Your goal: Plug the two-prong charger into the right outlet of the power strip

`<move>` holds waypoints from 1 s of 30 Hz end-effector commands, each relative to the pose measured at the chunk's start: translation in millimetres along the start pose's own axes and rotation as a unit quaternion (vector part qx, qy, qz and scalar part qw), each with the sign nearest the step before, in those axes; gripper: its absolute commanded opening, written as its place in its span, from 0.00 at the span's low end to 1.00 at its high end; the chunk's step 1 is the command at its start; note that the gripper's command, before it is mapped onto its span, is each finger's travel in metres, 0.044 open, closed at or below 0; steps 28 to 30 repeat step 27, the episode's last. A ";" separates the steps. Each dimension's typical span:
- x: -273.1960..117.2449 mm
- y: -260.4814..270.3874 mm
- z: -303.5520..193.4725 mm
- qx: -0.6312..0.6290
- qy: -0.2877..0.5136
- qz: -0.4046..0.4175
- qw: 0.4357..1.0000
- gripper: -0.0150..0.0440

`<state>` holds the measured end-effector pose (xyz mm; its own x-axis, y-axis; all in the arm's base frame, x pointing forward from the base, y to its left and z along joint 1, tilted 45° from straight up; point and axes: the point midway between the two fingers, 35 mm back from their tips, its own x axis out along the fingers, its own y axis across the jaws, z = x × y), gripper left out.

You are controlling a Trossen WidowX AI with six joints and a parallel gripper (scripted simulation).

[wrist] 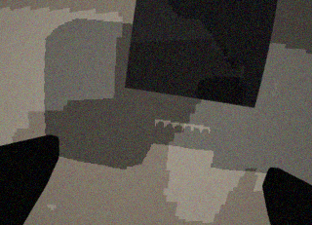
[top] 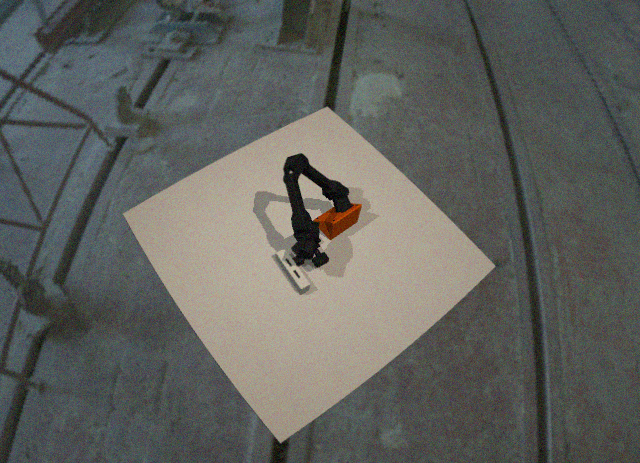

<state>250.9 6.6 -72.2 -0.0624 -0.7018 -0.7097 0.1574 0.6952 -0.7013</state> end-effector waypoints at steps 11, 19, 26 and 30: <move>-81.6 -0.3 13.3 0.002 -0.284 0.005 0.959 1.00; -81.6 -0.3 13.3 0.002 -0.284 0.005 0.959 1.00; -81.6 -0.3 13.3 0.002 -0.284 0.005 0.959 1.00; -81.6 -0.3 13.3 0.002 -0.284 0.005 0.959 1.00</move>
